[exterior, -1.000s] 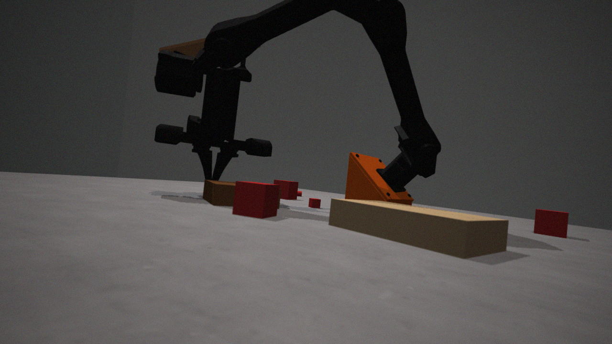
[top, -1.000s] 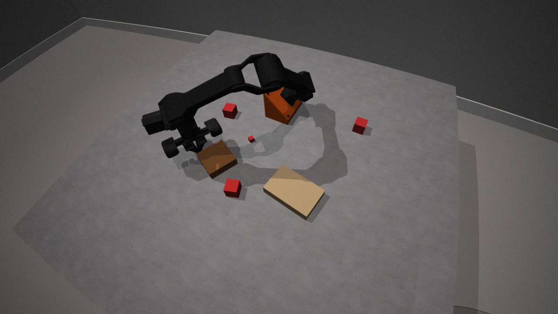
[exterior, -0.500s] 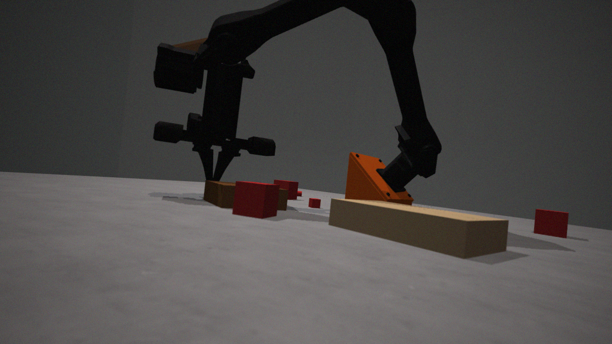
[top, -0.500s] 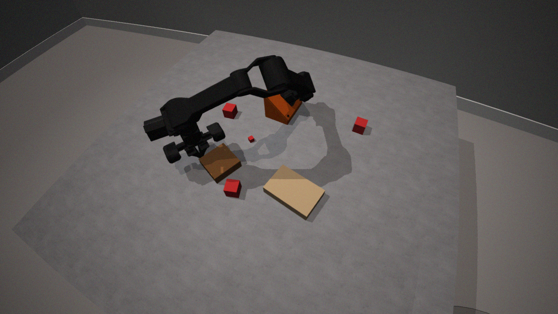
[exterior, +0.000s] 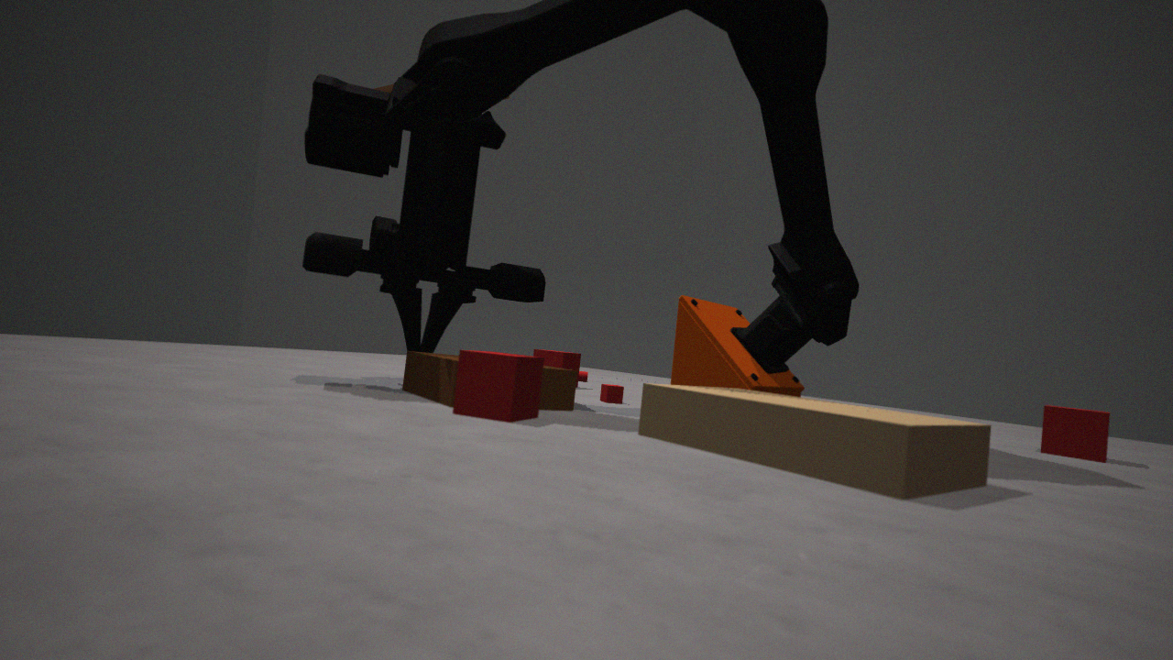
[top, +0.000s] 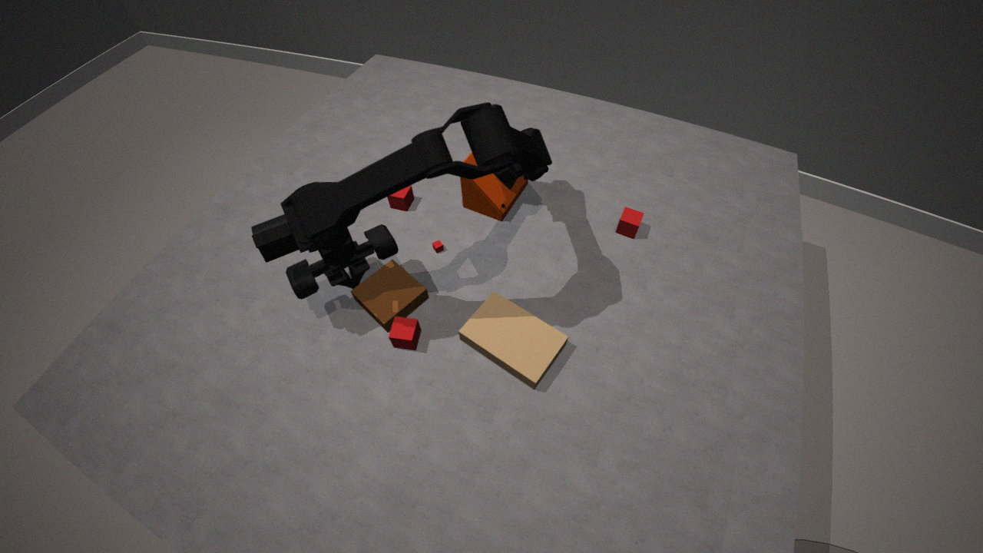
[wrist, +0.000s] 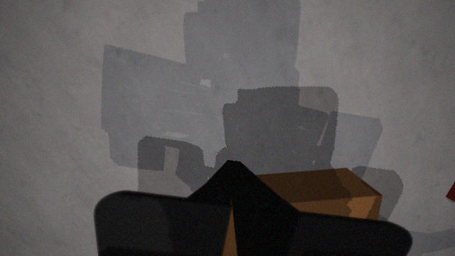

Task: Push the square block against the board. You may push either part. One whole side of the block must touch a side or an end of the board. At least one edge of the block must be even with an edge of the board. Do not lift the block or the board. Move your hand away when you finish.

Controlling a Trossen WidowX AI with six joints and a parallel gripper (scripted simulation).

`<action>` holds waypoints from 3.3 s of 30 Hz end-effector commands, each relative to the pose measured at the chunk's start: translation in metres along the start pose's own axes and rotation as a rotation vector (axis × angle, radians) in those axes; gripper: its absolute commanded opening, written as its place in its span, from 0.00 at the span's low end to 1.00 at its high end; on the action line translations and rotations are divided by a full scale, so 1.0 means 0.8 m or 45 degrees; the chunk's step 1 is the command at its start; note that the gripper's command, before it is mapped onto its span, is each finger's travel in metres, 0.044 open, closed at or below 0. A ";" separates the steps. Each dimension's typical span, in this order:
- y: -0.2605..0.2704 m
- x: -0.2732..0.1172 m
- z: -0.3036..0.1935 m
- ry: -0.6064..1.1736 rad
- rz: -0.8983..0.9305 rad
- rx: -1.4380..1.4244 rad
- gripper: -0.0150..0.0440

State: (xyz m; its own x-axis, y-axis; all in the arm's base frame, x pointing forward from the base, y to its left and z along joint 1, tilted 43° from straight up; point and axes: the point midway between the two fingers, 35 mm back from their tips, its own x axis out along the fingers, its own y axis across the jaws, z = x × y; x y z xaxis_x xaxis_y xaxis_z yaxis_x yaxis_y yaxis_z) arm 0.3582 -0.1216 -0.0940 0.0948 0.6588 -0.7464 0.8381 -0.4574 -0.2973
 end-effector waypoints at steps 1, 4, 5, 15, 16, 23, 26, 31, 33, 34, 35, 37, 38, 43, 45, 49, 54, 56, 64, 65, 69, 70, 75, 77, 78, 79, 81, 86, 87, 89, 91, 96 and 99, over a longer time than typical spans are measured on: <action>-0.005 0.007 -0.013 0.007 -0.019 0.000 0.25; -0.004 0.007 -0.011 0.006 -0.019 0.000 0.25; -0.004 0.007 -0.009 0.006 -0.019 0.000 0.25; -0.002 0.007 0.011 0.005 -0.018 0.000 0.25; -0.002 0.007 0.013 0.005 -0.018 0.000 0.25; 0.000 0.007 0.027 0.005 -0.019 0.000 0.25; 0.000 0.007 0.033 0.006 -0.019 0.000 0.25; 0.000 0.007 0.044 0.006 -0.019 0.000 0.25; 0.000 0.008 0.048 0.006 -0.020 0.000 0.25; 0.000 0.008 0.050 0.006 -0.020 -0.001 0.25; 0.000 0.008 0.052 0.006 -0.020 -0.001 0.25; 0.000 0.008 0.054 0.007 -0.020 -0.001 0.25; -0.001 0.006 0.048 0.010 -0.024 0.005 0.25; 0.000 -0.061 0.049 0.004 -0.020 0.000 0.25; 0.000 -0.061 0.049 0.004 -0.020 0.000 0.25; 0.000 -0.061 0.048 0.004 -0.020 -0.007 0.25; 0.007 -0.061 0.019 0.007 -0.020 -0.193 0.25; 0.008 -0.061 0.010 0.009 -0.020 -0.249 0.25; 0.010 -0.026 0.008 0.010 -0.019 -0.297 0.25; 0.009 -0.007 0.008 0.011 -0.019 -0.320 0.25; 0.008 0.008 0.008 0.012 -0.020 -0.339 0.25; 0.008 0.008 0.008 0.012 -0.020 -0.339 0.25; 0.007 0.008 0.005 0.012 -0.020 -0.339 0.25; 0.007 0.008 0.001 0.012 -0.019 -0.339 0.25; 0.006 0.008 -0.001 0.012 -0.019 -0.339 0.25; 0.006 0.008 -0.003 0.012 -0.019 -0.339 0.25; 0.005 0.008 -0.007 0.012 -0.019 -0.339 0.25; 0.003 0.007 -0.016 0.012 -0.019 -0.338 0.25; 0.003 0.007 -0.018 0.012 -0.019 -0.338 0.25; 0.002 0.007 -0.022 0.012 -0.019 -0.338 0.25; 0.001 0.007 -0.026 0.012 -0.019 -0.338 0.25; -0.002 0.007 -0.036 0.012 -0.019 -0.338 0.25; -0.003 0.007 -0.042 0.012 -0.019 -0.338 0.25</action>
State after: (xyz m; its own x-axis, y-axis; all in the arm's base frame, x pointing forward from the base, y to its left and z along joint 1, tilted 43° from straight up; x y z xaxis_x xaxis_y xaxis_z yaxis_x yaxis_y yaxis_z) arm 0.3744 -0.1066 -0.0797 0.0960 0.6622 -0.7432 0.9507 -0.2822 -0.1287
